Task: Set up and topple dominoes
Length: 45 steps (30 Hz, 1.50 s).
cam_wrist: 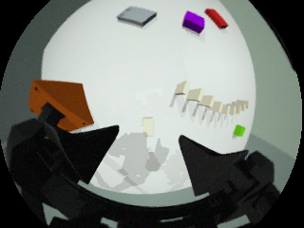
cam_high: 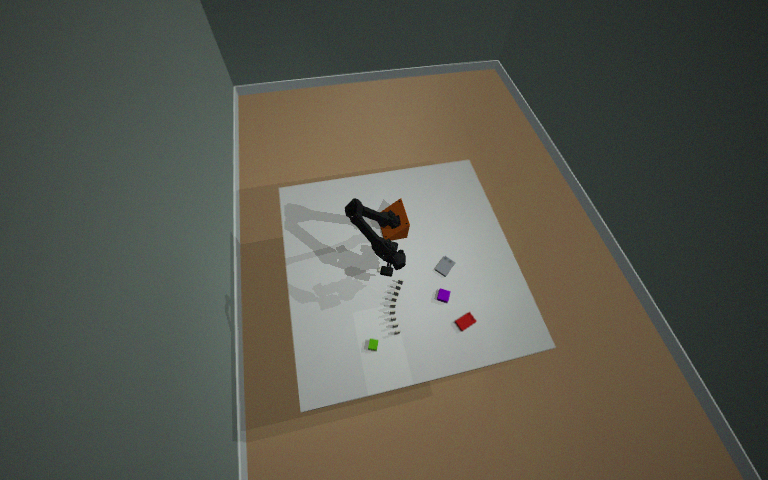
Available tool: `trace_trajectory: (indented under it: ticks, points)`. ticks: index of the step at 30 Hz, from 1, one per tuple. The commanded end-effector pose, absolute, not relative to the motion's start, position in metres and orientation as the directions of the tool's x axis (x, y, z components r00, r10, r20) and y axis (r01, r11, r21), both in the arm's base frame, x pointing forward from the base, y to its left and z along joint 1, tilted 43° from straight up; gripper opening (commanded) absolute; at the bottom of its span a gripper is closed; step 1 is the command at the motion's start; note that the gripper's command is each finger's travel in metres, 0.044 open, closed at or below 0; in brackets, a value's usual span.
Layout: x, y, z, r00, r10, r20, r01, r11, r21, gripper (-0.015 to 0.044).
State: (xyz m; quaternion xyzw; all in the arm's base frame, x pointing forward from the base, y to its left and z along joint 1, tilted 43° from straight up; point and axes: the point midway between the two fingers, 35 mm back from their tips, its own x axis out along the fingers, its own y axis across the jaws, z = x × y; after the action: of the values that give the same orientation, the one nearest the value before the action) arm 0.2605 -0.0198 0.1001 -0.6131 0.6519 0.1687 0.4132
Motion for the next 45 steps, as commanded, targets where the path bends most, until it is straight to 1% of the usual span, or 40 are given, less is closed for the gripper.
trace_trajectory:
  ticks: [1,8,16,35,45]
  points:
    - [0.249,-0.03,0.097,0.099,-0.67,-0.736,-0.983,0.051,-0.179,0.044]
    - [0.251,-0.033,0.093,0.099,-0.669,-0.737,-0.983,0.052,-0.179,0.044]
    - [0.26,-0.073,0.051,0.1,-0.671,-0.735,-0.982,0.051,-0.18,0.044]
    - [0.26,-0.084,0.039,0.1,-0.672,-0.734,-0.982,0.051,-0.18,0.044]
    - [0.26,-0.084,0.039,0.1,-0.672,-0.734,-0.982,0.051,-0.18,0.0177]
